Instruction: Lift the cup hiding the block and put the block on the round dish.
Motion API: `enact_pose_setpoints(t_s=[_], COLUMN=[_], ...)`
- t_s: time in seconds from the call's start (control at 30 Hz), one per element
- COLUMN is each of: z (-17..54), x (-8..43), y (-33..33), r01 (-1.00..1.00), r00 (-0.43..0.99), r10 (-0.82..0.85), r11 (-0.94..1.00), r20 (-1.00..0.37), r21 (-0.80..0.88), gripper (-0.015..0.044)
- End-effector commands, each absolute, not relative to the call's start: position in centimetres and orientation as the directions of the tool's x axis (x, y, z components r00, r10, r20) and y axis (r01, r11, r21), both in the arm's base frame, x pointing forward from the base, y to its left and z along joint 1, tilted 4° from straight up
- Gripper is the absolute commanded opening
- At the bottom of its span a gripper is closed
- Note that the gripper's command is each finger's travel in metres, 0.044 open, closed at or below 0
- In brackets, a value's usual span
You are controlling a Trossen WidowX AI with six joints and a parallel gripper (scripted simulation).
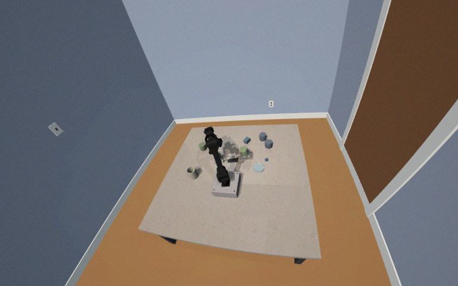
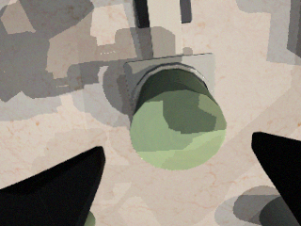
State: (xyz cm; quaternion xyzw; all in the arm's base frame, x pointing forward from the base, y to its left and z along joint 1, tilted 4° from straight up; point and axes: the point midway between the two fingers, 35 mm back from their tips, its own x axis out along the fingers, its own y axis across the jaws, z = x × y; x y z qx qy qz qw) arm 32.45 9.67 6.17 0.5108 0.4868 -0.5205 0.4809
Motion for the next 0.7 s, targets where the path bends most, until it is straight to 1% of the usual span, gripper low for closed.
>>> enact_pose_setpoints(t_s=[0.0, 0.67], z=[5.4, 2.3], x=[32.3, 32.3], y=[9.6, 9.6], r01=[0.997, 0.997], r00=[-0.028, -0.028], r10=[-0.011, -0.011], r11=[-0.068, -0.068], r20=[-1.0, -1.0], r21=[-0.028, -0.028], gripper=[0.044, 0.044])
